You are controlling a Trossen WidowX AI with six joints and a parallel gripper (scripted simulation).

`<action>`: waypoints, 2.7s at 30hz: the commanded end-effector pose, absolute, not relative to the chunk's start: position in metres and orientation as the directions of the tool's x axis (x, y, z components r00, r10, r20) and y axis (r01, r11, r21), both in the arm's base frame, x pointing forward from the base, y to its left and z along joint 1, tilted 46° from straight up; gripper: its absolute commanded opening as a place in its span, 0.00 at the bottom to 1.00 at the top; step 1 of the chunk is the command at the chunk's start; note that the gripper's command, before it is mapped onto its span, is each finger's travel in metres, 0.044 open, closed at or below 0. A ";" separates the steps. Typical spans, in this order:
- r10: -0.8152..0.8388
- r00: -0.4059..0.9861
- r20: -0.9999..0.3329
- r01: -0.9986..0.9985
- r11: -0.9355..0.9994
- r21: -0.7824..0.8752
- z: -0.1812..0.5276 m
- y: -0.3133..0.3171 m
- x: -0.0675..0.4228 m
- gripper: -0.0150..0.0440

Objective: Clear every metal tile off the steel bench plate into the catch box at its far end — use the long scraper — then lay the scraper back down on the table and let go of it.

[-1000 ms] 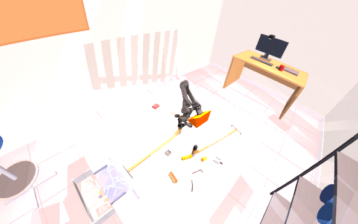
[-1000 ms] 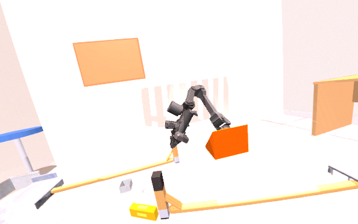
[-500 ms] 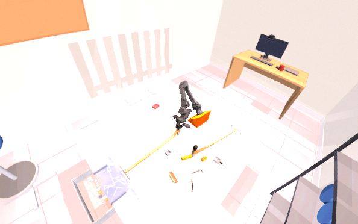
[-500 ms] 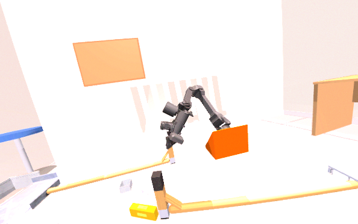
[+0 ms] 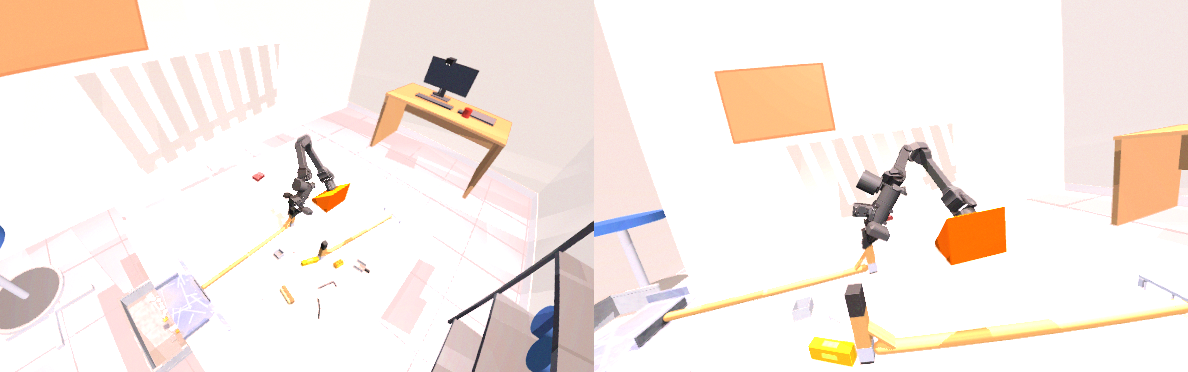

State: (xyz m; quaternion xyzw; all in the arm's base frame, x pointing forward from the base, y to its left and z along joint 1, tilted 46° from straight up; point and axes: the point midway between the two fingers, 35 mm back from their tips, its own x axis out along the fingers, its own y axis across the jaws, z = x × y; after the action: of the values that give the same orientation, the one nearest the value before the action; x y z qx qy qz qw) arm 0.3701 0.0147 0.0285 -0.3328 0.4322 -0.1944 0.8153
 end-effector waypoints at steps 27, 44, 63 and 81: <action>-0.599 0.564 -0.568 0.039 0.707 -0.706 0.028 0.016 0.424 0.25; -0.599 0.565 -0.568 0.040 0.707 -0.706 0.029 0.017 0.448 0.25; -0.598 0.566 -0.567 0.041 0.707 -0.706 0.030 0.017 0.478 0.25; -0.599 0.567 -0.566 0.043 0.707 -0.706 0.029 0.015 0.506 0.25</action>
State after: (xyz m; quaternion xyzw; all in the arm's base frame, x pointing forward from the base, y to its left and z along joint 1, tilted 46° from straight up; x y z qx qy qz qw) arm 0.4977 0.0111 0.0247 -0.3295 0.4278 -0.1995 0.8177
